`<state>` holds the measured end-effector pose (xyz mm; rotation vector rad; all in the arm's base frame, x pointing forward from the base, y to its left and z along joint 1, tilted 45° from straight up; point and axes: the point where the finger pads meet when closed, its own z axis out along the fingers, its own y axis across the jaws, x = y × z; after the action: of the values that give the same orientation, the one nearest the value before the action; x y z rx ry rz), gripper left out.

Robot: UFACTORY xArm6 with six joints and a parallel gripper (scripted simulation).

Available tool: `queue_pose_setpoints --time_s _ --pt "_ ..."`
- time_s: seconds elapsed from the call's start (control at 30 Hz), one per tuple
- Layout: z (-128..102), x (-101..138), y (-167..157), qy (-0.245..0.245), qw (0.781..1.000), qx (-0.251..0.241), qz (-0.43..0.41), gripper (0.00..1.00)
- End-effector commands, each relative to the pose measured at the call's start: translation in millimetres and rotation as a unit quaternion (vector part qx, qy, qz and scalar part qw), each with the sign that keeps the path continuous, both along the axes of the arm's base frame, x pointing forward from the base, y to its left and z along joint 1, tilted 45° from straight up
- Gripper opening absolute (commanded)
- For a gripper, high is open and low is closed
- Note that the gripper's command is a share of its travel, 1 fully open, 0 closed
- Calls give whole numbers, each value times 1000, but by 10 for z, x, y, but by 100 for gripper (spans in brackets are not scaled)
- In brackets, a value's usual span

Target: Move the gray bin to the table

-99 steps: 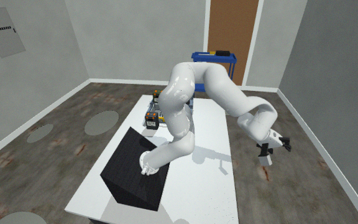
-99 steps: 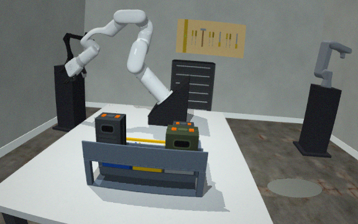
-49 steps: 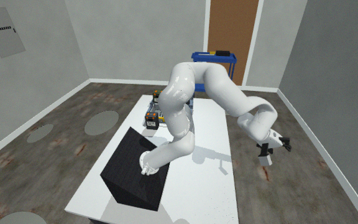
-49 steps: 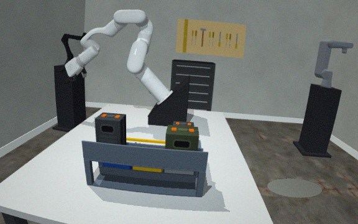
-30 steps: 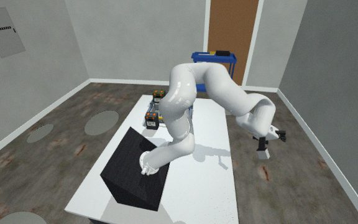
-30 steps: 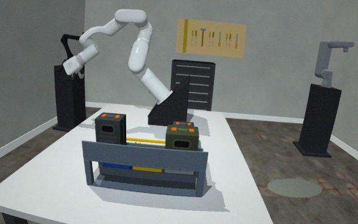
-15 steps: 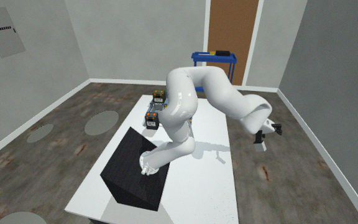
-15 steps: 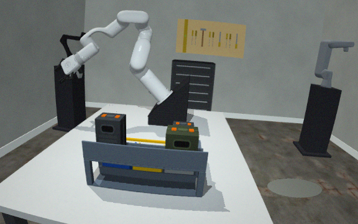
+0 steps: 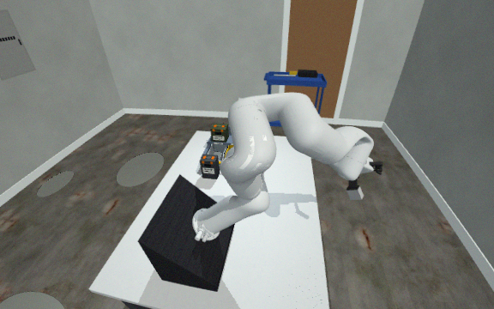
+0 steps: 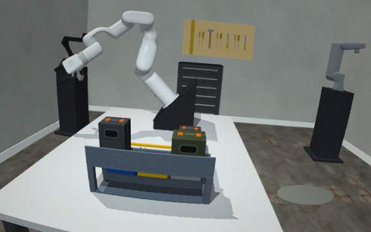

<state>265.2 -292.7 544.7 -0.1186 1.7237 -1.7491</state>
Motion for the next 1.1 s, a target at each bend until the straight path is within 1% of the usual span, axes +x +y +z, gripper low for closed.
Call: queue_pose_setpoints --time_s 0.0,0.07,0.23,0.63,0.8,1.07 --pt "19 6 10 -1 1000 -2 2 100" --pt "19 6 10 -1 1000 -2 2 100" --pt "19 372 416 -1 995 -2 99 100" --pt "19 372 416 -1 995 -2 99 100" --pt "19 664 739 -2 995 -2 99 100" --pt "19 664 739 -2 995 -2 99 100"
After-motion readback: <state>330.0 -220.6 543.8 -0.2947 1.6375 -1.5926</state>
